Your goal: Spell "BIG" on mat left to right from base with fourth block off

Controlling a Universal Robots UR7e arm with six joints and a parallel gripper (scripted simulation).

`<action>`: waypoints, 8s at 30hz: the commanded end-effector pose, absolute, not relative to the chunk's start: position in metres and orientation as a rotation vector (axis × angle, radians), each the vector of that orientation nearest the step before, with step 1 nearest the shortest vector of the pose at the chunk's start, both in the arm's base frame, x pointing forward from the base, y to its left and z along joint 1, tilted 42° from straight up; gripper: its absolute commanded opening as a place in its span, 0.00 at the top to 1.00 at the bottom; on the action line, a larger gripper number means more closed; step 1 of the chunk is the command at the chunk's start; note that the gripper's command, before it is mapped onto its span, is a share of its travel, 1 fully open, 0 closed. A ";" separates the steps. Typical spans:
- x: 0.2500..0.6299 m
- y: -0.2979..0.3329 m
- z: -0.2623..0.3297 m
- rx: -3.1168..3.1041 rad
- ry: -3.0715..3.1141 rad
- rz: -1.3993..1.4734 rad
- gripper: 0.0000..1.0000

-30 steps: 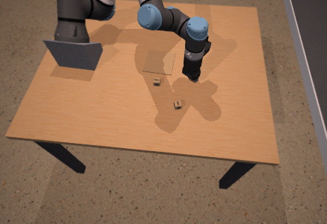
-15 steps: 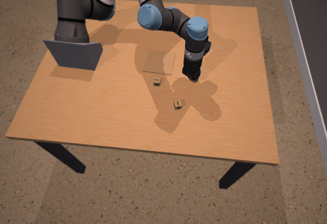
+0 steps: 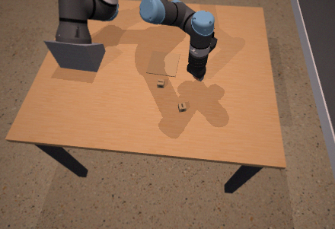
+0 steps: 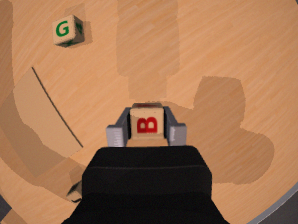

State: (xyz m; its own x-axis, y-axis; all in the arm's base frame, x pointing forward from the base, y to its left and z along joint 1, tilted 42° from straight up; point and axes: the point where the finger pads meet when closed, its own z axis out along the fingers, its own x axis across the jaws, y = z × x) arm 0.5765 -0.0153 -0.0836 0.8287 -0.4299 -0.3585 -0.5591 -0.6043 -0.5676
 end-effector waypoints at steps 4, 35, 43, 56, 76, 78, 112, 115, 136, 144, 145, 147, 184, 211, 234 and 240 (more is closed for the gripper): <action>0.577 -0.054 -0.042 -2.314 0.720 0.231 0.43; 0.573 -0.063 -0.024 -2.291 0.789 0.266 0.43; 0.570 -0.060 -0.019 -2.260 0.890 0.306 0.43; 0.560 -0.052 -0.005 -2.155 1.163 0.413 0.43; 0.540 -0.039 0.014 -1.911 1.605 0.587 0.43; 0.537 -0.037 0.016 -1.883 1.647 0.604 0.43; 0.492 -0.014 0.038 -1.303 2.273 0.855 0.43; 0.487 -0.012 0.040 -1.240 2.323 0.875 0.43; 0.451 0.006 0.049 -0.767 2.624 0.999 0.43; 0.437 0.013 0.052 -0.578 2.714 1.036 0.43; 0.436 0.014 0.053 -0.554 2.725 1.041 0.43; 0.432 0.016 0.054 -0.501 2.747 1.050 0.43; 0.401 0.032 0.060 -0.043 2.893 1.112 0.43; 0.402 0.061 0.029 -0.042 2.895 1.118 0.43; 0.404 0.098 -0.012 -0.043 2.895 1.116 0.43; 0.405 0.097 -0.012 -0.043 2.893 1.112 0.43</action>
State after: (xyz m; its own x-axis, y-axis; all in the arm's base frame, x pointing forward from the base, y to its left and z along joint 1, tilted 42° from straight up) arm 0.4041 0.0970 -0.0113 -0.9988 -0.0115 -0.0475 -0.0403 0.7421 0.6691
